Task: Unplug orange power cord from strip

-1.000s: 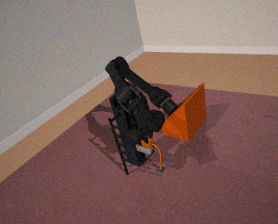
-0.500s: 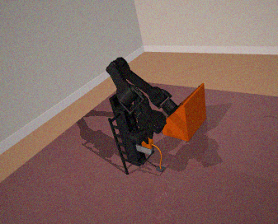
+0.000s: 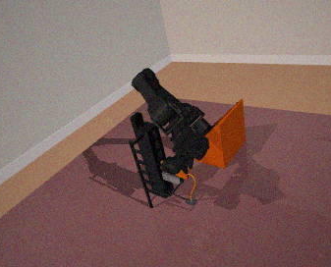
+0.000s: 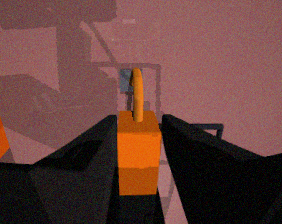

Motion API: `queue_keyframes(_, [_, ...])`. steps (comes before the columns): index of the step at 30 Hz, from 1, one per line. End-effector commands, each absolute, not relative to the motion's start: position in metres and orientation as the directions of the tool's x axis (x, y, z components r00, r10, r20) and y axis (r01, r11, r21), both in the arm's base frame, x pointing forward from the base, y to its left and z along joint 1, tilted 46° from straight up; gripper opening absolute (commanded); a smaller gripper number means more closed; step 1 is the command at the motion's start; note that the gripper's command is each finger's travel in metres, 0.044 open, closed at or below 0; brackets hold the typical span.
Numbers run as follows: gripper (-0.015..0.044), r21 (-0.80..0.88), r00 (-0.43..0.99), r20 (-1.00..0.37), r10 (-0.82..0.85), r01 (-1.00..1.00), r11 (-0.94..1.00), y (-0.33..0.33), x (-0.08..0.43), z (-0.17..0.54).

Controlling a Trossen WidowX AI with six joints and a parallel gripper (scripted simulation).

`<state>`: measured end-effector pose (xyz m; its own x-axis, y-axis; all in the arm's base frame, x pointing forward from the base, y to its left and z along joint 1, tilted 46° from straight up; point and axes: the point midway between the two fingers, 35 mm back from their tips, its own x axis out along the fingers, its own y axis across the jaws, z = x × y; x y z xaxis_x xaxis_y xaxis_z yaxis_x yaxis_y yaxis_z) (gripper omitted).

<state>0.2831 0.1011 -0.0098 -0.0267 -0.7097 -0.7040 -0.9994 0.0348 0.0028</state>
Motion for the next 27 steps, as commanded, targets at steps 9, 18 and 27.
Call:
queue_keyframes(9, [0.0158, -0.001, -0.025, -0.706, -0.708, -0.999, 0.036, 0.104, 0.284, -0.012])
queue_keyframes(18, [0.0394, -0.001, -0.025, -0.706, -0.707, -0.999, 0.036, 0.109, 0.284, -0.015])
queue_keyframes(27, [0.044, -0.001, -0.024, -0.708, -0.705, -0.999, 0.036, 0.156, 0.285, -0.046])
